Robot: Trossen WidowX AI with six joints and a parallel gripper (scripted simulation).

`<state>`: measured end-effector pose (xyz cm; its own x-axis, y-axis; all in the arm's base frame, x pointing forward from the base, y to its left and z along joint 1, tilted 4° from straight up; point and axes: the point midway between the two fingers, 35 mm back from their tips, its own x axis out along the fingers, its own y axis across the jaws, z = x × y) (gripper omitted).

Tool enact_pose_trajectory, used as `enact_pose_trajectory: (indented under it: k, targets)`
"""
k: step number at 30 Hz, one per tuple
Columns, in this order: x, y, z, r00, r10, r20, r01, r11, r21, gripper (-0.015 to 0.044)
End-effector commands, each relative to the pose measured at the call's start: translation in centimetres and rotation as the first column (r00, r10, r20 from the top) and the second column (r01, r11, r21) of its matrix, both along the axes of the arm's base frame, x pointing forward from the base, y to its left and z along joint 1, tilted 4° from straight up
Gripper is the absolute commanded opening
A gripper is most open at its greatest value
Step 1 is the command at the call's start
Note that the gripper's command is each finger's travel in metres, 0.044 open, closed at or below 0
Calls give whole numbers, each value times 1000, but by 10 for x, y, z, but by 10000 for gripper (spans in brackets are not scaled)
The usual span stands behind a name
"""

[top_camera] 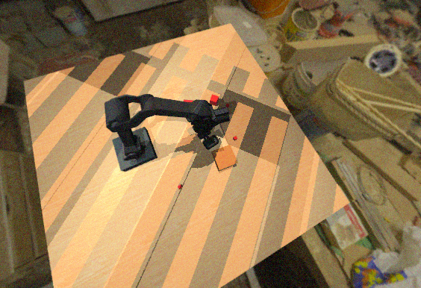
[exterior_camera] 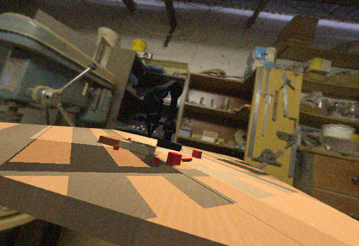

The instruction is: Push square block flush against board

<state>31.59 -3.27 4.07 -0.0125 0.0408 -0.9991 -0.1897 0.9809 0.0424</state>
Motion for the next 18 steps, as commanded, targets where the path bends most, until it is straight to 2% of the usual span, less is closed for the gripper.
enact_pose_trajectory:
  k: [1, 4, 10, 14, 18]
  targets:
    - [-10, -10, -2, 990, -143, -13, 143, 990, -6, 0]
    - [-15, -16, -2, 975, -222, -16, 222, 975, -8, 0]
    - [-15, -16, -6, 974, -228, -17, 227, 974, -9, 0]
    - [-16, -15, -55, 974, -228, -17, 228, 974, -9, 0]
    - [-16, -14, -58, 974, -228, -17, 228, 974, -8, 0]
